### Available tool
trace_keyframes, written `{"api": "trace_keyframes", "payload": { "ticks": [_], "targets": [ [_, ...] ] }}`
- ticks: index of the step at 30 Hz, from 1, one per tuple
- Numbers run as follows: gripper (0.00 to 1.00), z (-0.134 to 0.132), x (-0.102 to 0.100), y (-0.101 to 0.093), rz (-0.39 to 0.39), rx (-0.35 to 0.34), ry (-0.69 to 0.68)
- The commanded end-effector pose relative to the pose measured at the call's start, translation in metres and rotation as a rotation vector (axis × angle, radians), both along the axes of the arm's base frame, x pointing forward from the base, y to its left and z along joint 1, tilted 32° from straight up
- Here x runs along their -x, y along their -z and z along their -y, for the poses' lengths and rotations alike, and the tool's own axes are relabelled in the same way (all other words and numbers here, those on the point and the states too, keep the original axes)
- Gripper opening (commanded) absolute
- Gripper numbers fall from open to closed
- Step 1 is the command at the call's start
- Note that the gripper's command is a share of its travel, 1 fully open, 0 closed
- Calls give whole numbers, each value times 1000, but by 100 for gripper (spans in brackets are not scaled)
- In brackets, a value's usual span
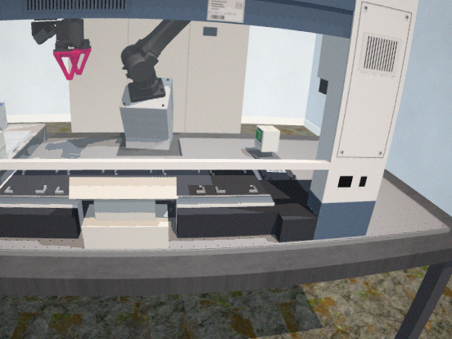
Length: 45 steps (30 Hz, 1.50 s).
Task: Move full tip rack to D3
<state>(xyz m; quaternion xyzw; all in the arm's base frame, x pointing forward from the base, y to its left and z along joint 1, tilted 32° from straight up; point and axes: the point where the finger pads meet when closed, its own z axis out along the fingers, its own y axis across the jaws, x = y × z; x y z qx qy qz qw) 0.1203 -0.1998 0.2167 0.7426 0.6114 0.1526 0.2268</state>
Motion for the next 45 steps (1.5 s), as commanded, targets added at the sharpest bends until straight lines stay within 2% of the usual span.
{"api": "trace_keyframes", "payload": {
  "ticks": [1,26,28,29,31,32,33,34,36,45],
  "targets": [
    [100,30,4,-31,4,101,-19],
    [100,145,31,-37,-6,100,-15],
    [100,143,31,-36,-7,90,-15],
    [100,140,31,-46,-7,120,-15],
    [100,140,31,-46,-7,120,-15],
    [100,134,29,-37,-7,100,-23],
    [100,134,29,-37,-7,100,-23],
    [100,125,35,-20,-5,63,-16],
    [100,124,44,-6,-5,27,-16],
    [100,118,81,18,-4,24,-15]
  ]
}}
